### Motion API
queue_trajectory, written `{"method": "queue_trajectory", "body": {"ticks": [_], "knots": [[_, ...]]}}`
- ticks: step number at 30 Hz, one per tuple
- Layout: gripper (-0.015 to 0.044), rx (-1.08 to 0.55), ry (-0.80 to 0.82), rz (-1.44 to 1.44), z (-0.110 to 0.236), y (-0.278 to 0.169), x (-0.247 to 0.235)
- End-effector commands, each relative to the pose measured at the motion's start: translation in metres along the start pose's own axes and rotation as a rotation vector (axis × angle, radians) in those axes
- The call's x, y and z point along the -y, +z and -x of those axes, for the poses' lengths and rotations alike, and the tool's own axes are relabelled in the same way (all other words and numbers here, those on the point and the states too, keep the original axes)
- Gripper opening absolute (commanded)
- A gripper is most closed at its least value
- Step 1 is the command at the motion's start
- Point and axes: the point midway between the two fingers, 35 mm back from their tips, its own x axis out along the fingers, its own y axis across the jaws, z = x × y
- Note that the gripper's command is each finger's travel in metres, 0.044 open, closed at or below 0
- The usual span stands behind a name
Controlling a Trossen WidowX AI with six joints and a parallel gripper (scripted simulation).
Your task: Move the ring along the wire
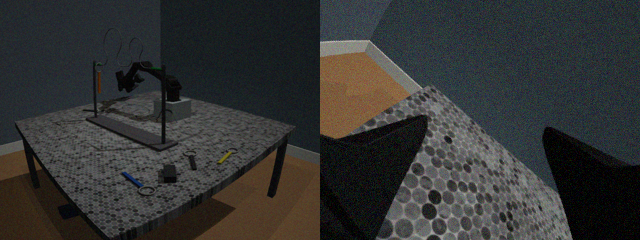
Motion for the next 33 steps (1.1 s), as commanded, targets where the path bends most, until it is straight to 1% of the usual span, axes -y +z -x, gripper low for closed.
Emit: {"method": "queue_trajectory", "body": {"ticks": [1, 4, 9, 15, 21, 27, 33], "knots": [[0.0374, 0.001, 0.005, 0.0, 0.0, 0.0, -0.001], [0.0295, 0.021, 0.077, 0.001, 0.008, 0.001, -0.009], [0.0164, 0.097, 0.348, 0.008, 0.041, 0.005, -0.037], [0.016, 0.194, 0.684, 0.026, 0.092, 0.002, -0.063], [0.016, 0.291, 1.004, 0.053, 0.147, -0.011, -0.074], [0.016, 0.39, 1.312, 0.085, 0.205, -0.029, -0.067], [0.016, 0.488, 1.608, 0.117, 0.261, -0.053, -0.042]]}}
